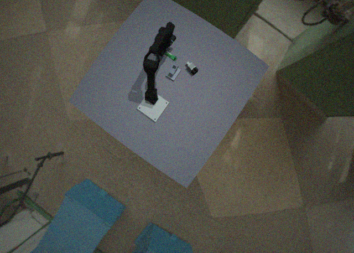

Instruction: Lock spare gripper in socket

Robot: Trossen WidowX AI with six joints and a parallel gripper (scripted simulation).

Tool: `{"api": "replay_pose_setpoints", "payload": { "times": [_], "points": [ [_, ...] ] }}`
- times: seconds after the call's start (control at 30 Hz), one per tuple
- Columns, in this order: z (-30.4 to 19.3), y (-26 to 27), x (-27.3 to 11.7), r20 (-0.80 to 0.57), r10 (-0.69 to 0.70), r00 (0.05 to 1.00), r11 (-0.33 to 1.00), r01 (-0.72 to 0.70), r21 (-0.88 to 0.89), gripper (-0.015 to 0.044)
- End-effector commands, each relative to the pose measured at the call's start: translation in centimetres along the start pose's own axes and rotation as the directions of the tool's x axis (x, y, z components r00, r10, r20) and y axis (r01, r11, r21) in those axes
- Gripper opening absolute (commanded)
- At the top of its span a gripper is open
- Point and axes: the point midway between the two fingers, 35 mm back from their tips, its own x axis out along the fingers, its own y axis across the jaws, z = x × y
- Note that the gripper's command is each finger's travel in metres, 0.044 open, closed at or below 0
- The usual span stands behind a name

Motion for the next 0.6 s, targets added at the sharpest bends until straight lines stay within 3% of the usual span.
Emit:
{"api": "replay_pose_setpoints", "payload": {
  "times": [0.0, 0.57],
  "points": [
    [-0.2, 0.2, 1.1, -0.006, 0.008, 1.0, 1.0, -0.008, 0.0, 0.018],
    [-0.7, 0.4, 3.8, -0.006, 0.008, 1.0, 1.0, -0.008, 0.0, 0.018]
  ]
}}
